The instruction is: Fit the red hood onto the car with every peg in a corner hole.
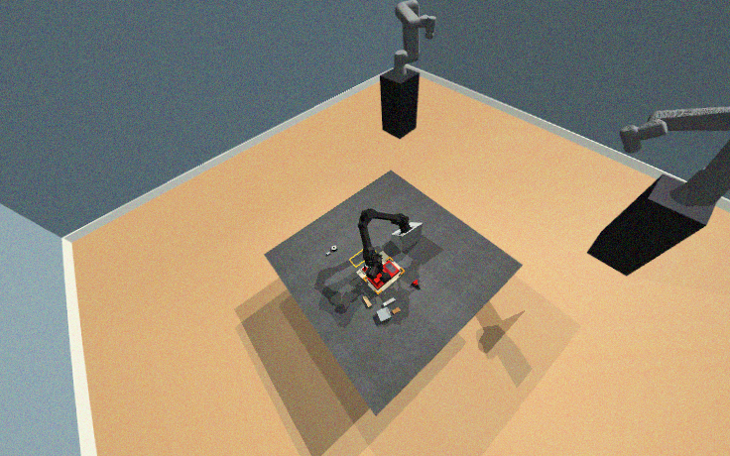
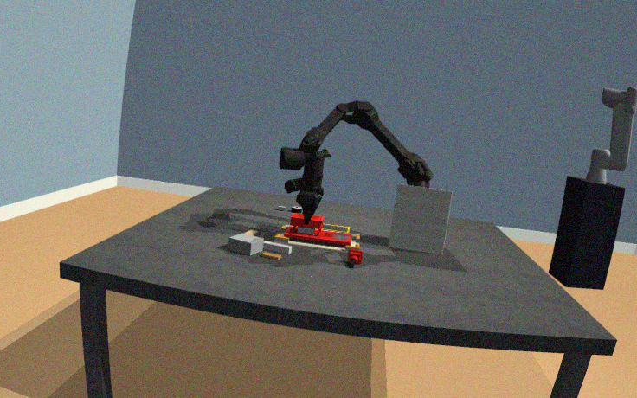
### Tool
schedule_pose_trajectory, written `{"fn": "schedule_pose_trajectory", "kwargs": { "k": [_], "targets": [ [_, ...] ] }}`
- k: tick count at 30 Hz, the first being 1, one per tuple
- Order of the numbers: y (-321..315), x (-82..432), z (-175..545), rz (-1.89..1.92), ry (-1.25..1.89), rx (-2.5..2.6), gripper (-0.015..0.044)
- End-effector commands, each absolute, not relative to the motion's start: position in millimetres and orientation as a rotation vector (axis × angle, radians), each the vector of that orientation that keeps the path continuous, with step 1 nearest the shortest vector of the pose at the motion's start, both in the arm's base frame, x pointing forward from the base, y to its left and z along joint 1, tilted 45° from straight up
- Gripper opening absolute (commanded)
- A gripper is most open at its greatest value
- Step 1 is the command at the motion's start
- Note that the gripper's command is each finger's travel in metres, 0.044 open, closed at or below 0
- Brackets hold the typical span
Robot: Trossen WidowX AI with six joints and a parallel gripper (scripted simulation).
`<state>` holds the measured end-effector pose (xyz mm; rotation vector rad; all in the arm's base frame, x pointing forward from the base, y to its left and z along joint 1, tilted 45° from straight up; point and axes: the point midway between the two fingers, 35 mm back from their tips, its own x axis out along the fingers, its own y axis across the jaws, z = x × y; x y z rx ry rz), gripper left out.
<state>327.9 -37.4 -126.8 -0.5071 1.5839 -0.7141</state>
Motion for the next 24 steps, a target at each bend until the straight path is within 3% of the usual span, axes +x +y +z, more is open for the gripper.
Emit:
{"fn": "schedule_pose_trajectory", "kwargs": {
  "k": [1,24],
  "targets": [
    [-38.5,328.4,-127.2,-0.714,1.582,-0.516,0.0],
    [-46.0,327.1,-135.0,-0.714,1.582,-0.516,0.0]
  ]
}}
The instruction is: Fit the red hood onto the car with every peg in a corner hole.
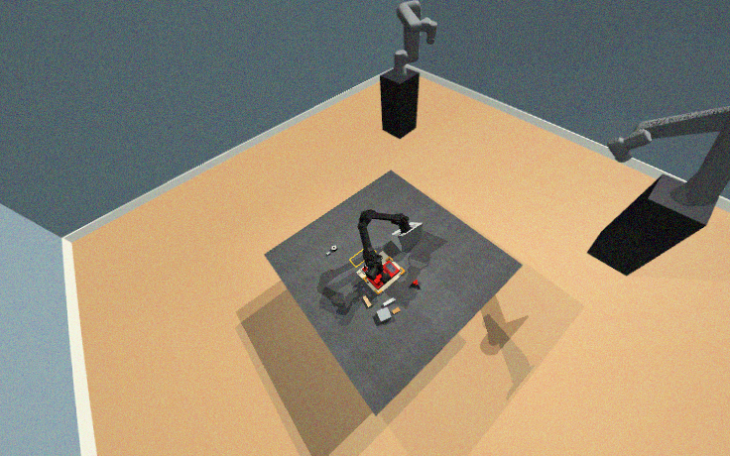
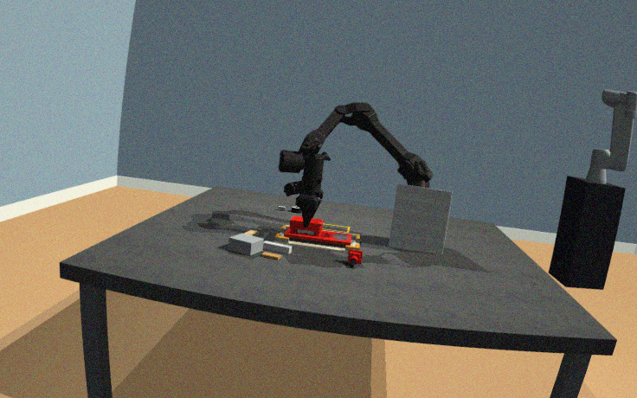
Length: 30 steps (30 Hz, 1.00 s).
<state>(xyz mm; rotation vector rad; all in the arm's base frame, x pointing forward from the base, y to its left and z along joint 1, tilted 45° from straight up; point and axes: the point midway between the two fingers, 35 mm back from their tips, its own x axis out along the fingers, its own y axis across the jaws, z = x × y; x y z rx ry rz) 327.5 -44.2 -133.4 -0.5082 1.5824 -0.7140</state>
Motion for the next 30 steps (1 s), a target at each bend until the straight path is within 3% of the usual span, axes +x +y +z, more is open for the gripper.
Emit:
{"fn": "schedule_pose_trajectory", "kwargs": {
  "k": [1,30],
  "targets": [
    [-46.4,327.0,-135.3,-0.714,1.582,-0.516,0.0],
    [-41.1,328.0,-130.3,-0.712,1.582,-0.514,0.0]
  ]
}}
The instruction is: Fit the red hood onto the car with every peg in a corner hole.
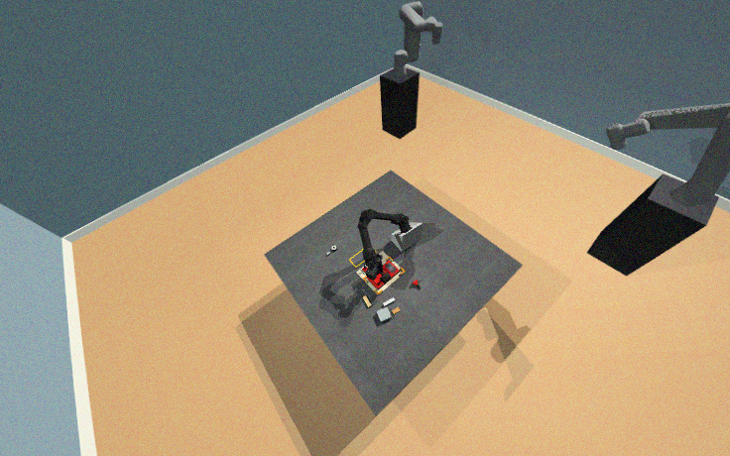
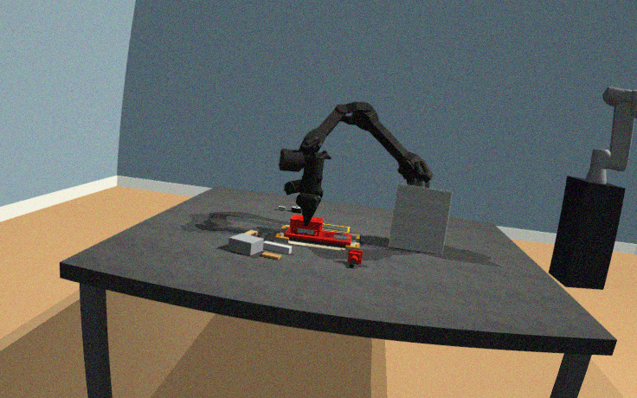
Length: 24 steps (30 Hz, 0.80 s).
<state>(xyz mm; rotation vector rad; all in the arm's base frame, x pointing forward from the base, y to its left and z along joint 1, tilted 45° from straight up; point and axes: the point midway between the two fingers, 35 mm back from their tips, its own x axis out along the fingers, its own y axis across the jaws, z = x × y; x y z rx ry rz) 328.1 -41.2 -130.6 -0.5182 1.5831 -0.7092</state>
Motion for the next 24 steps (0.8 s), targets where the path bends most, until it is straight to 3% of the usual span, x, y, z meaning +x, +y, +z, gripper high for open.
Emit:
{"fn": "schedule_pose_trajectory", "kwargs": {
  "k": [1,24],
  "targets": [
    [-41.2,327.9,-130.4,-0.711,1.582,-0.515,0.0],
    [-47.3,326.6,-136.4,-0.709,1.579,-0.518,0.0]
  ]
}}
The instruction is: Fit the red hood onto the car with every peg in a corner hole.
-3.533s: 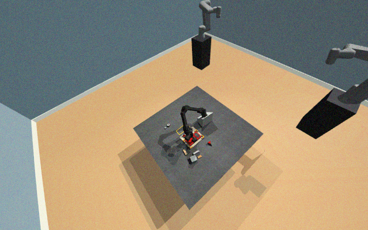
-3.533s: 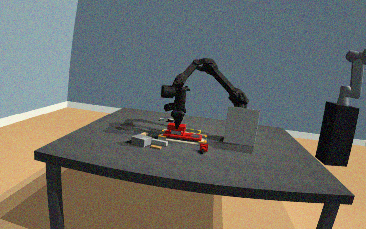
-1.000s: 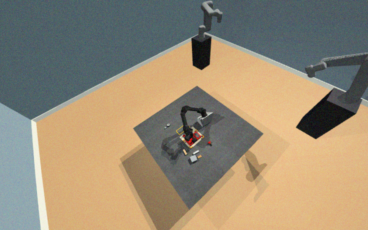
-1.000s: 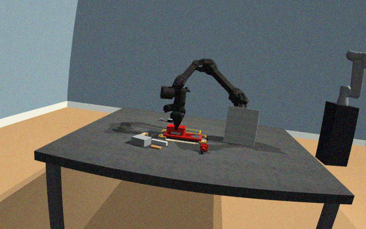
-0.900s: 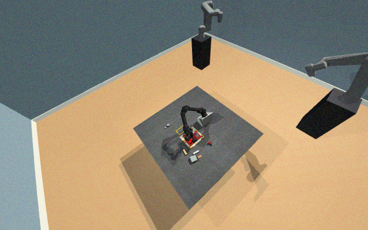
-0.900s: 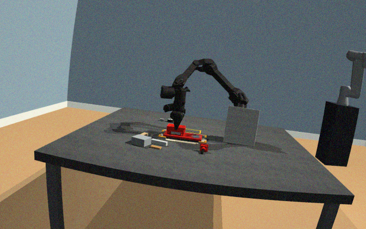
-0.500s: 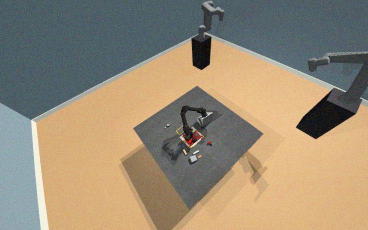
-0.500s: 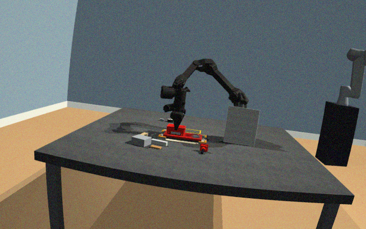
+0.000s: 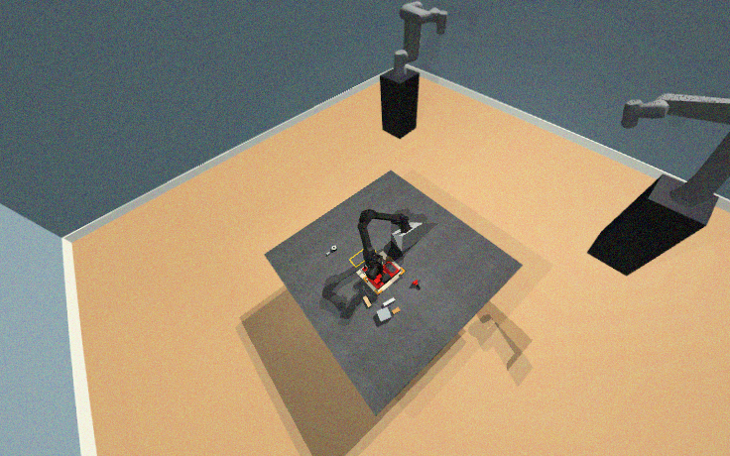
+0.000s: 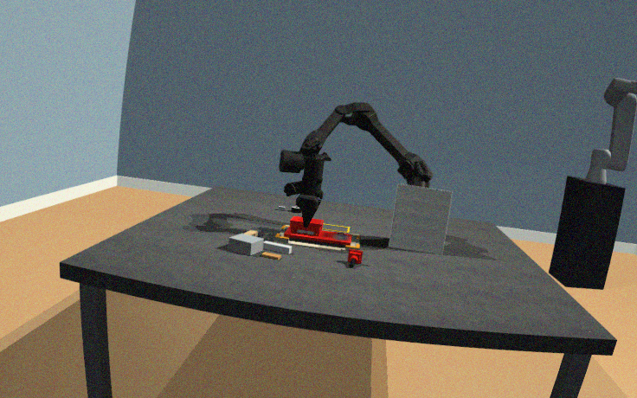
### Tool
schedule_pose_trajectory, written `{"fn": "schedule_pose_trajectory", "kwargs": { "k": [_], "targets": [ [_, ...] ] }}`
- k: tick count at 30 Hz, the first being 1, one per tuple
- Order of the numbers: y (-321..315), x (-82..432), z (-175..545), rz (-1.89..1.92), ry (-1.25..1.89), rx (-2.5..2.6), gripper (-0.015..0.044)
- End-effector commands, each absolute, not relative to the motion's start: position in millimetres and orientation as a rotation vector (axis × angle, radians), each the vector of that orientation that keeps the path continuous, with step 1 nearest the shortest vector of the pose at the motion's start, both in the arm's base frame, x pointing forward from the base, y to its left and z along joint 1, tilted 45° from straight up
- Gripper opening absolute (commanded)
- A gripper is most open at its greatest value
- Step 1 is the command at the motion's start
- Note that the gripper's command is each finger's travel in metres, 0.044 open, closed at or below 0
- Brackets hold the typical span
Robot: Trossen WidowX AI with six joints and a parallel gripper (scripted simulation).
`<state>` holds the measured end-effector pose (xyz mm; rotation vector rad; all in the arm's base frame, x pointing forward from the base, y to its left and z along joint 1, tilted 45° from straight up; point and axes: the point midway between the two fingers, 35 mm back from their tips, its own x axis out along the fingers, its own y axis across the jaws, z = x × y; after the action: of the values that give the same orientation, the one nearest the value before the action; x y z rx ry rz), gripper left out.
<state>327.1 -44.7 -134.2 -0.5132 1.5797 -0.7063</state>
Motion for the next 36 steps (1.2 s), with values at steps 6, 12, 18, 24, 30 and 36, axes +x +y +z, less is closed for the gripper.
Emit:
{"fn": "schedule_pose_trajectory", "kwargs": {
  "k": [6,12,18,24,30,36],
  "targets": [
    [-46.8,326.8,-135.9,-0.709,1.579,-0.518,0.0],
    [-44.7,327.2,-133.9,-0.708,1.58,-0.517,0.0],
    [-42.5,327.7,-131.8,-0.707,1.58,-0.516,0.0],
    [-41.6,327.9,-131.0,-0.707,1.579,-0.516,0.0],
    [-42.1,327.7,-132.1,-0.706,1.576,-0.519,0.0],
    [-42.7,327.6,-132.9,-0.705,1.575,-0.52,0.0]
  ]
}}
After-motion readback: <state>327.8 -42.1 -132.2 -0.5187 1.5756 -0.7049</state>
